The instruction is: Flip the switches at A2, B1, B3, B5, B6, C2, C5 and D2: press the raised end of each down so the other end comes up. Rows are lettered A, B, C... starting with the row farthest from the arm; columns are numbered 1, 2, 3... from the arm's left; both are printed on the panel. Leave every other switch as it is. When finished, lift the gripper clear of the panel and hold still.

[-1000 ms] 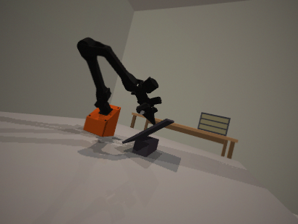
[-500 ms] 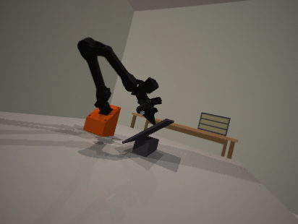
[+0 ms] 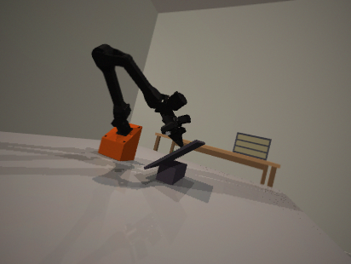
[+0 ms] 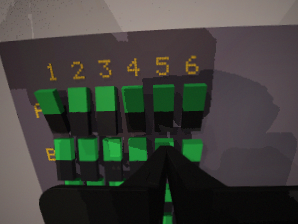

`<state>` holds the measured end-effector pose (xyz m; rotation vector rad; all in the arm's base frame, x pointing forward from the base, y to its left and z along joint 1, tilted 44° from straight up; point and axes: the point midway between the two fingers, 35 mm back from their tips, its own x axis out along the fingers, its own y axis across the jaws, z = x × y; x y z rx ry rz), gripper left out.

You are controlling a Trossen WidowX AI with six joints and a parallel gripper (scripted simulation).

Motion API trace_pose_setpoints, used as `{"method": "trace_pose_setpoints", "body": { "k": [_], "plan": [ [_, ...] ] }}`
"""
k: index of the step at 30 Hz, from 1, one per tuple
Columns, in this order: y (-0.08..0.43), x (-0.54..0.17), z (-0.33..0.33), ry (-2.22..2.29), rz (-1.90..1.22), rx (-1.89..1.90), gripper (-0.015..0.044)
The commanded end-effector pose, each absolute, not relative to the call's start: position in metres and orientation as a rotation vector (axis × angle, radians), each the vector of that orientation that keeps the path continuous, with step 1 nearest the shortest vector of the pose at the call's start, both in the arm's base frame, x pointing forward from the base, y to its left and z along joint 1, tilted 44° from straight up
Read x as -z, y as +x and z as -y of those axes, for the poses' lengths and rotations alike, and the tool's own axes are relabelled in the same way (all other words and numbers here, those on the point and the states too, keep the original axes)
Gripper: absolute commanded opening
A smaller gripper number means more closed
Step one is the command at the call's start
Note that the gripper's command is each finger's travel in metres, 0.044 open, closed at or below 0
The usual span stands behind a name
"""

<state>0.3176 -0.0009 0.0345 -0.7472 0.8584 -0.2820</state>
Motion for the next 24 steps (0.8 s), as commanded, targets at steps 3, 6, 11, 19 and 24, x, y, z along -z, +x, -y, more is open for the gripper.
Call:
{"method": "trace_pose_setpoints", "body": {
  "k": [3,6,11,19,24],
  "plan": [
    [0.318,-0.034,0.001,-0.749,-0.859,0.276,0.0000],
    [0.319,-0.033,0.001,-0.749,-0.859,0.276,0.0000],
    [0.319,-0.033,0.001,-0.749,-0.859,0.276,0.0000],
    [0.276,-0.069,-0.031,-0.750,-0.838,0.264,0.0000],
    [0.277,-0.079,-0.021,-0.751,-0.838,0.264,0.0000]
  ]
}}
